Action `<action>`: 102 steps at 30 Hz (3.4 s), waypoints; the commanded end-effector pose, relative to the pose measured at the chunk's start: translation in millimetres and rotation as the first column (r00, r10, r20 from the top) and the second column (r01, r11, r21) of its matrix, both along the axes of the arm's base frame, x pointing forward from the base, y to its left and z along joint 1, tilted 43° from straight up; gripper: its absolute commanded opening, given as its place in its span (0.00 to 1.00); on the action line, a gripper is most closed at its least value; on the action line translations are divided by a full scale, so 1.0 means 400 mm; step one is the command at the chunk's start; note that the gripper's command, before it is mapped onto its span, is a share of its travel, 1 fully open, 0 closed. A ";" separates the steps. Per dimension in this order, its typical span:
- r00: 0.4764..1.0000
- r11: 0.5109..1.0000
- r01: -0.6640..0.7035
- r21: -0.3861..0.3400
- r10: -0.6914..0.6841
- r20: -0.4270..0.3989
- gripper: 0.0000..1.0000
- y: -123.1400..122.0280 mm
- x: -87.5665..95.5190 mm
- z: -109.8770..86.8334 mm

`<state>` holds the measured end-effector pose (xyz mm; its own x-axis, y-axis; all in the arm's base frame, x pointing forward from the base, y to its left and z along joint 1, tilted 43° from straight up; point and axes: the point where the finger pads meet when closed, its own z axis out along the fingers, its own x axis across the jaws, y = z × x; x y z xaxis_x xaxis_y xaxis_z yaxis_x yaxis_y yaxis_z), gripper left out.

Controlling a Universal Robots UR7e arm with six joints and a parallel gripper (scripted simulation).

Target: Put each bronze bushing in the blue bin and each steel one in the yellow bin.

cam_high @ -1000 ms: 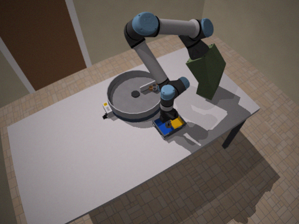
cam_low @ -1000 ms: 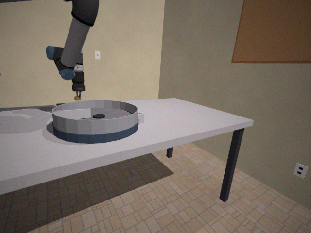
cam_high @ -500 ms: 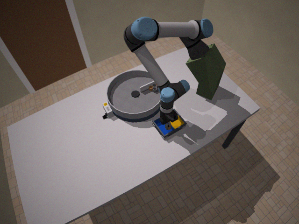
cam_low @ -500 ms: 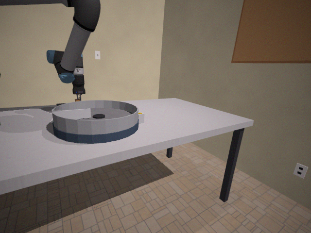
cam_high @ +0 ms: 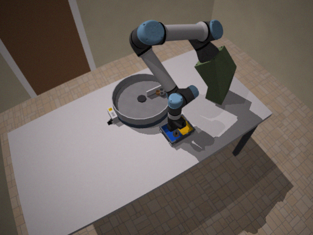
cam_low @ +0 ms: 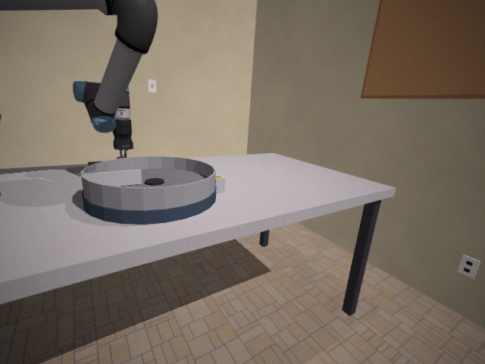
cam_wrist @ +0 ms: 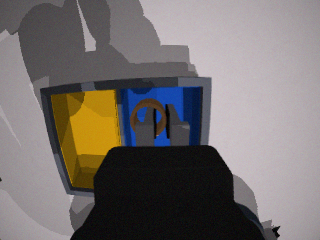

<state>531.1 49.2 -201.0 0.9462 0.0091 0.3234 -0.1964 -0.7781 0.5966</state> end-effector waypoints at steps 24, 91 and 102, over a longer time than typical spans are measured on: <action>1.000 1.000 -0.001 0.000 0.001 0.001 0.00 -0.020 0.010 -0.025; 1.000 1.000 -0.001 0.000 0.001 0.001 0.42 -0.058 0.026 -0.069; 1.000 1.000 -0.001 0.000 0.001 0.001 0.42 -0.058 0.026 -0.069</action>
